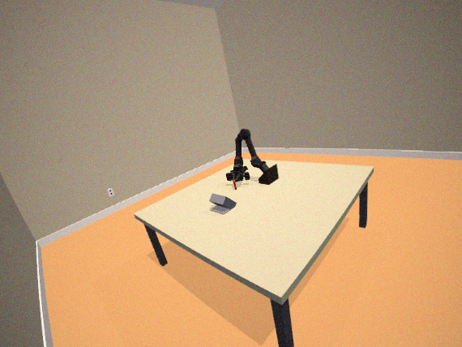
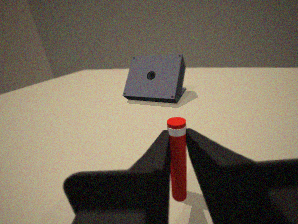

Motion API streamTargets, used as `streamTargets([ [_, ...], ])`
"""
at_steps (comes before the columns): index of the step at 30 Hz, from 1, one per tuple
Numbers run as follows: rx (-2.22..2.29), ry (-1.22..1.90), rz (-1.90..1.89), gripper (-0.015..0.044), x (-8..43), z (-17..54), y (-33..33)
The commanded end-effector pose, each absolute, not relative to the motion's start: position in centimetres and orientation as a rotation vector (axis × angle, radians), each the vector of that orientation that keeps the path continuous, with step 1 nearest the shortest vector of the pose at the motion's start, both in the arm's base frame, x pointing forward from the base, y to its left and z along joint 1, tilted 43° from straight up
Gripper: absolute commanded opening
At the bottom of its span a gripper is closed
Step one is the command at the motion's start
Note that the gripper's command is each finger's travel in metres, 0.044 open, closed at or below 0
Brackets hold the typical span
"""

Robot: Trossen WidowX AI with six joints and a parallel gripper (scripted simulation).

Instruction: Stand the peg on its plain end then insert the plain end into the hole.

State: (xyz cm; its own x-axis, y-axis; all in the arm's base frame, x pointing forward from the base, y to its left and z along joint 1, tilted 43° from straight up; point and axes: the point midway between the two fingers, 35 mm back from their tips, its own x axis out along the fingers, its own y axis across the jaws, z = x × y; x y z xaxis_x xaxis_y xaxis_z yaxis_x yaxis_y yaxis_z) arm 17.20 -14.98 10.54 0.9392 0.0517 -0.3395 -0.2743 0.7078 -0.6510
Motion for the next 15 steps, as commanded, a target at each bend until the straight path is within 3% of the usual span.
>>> streamTargets([
  [1, -0.766, 0.309, 0.184, 0.0049, 17.06, 10.42, -15.18],
  [14, -0.766, 0.296, 0.187, 0.0049, 16.97, 10.48, -15.14],
  [15, -0.764, 0.293, 0.187, 0.0075, 17.01, 10.55, -15.05],
])
